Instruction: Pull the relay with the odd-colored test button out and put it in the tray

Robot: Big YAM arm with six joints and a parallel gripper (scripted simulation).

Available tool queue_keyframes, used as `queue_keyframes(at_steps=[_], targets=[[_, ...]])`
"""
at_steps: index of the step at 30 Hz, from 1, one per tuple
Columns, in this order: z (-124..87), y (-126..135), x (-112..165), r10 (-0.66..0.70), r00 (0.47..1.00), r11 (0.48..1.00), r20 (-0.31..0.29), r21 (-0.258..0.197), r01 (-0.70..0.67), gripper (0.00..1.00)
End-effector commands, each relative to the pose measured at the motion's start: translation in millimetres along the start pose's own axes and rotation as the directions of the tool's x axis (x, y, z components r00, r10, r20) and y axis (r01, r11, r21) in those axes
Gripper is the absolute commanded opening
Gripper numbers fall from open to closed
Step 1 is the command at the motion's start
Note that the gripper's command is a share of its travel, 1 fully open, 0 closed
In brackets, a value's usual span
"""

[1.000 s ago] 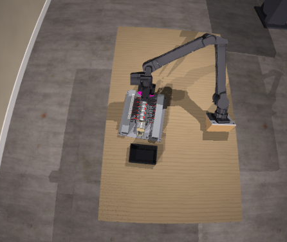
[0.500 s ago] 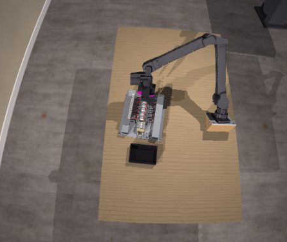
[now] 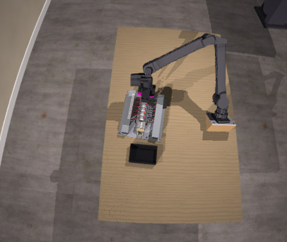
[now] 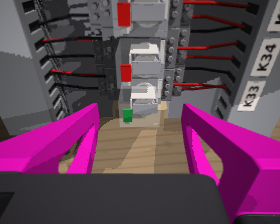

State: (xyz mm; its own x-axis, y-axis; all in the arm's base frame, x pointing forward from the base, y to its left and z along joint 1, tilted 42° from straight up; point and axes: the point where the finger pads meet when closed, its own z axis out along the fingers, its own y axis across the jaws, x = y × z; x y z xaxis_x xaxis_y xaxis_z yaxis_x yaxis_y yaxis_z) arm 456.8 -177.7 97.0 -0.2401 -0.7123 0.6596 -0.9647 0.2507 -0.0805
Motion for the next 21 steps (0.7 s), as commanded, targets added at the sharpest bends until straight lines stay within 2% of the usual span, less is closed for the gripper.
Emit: queue_keyframes(at_steps=[1, 21], targets=[[10.1, -3.2, 2.6, 0.004, 1.000, 1.000, -0.001, -0.003, -0.004, 0.59], [26.6, -5.1, 4.3, 0.010, 1.000, 1.000, 0.000, 0.002, -0.010, 0.59]])
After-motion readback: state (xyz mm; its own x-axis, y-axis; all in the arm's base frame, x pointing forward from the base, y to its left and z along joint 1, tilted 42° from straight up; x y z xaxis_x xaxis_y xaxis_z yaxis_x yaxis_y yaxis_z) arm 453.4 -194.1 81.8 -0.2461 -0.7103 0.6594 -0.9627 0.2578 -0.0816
